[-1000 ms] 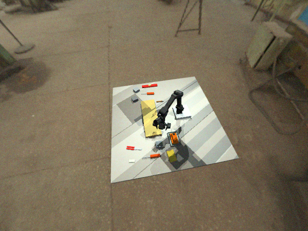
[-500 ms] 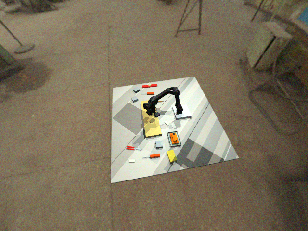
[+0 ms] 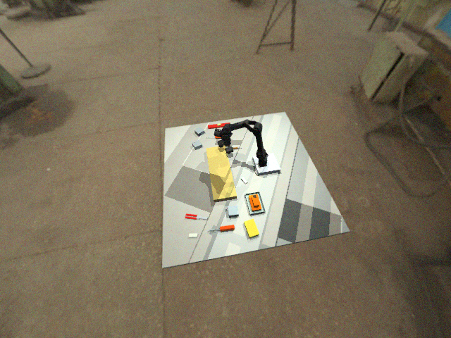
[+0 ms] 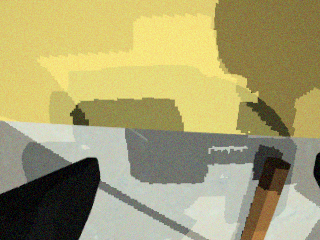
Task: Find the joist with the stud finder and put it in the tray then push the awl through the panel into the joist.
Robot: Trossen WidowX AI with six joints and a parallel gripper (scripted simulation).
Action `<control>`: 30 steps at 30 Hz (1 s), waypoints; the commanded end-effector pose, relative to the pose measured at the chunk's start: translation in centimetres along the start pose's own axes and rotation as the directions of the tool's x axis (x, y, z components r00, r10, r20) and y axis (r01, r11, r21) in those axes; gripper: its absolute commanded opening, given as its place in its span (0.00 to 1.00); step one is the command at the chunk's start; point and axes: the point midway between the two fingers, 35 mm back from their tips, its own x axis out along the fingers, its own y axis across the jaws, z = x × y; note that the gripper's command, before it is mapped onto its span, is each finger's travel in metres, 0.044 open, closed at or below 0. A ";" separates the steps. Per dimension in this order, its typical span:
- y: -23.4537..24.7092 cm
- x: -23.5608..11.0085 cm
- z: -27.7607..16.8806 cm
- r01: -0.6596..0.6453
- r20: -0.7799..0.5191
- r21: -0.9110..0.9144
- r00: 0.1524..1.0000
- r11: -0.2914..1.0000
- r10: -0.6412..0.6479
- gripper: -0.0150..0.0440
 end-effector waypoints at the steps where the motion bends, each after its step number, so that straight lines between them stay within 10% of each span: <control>1: -4.1 0.4 -4.6 0.005 -0.049 0.141 0.999 0.990 0.002 1.00; 30: -4.9 1.6 -4.1 0.005 -0.052 0.150 0.999 0.989 0.002 1.00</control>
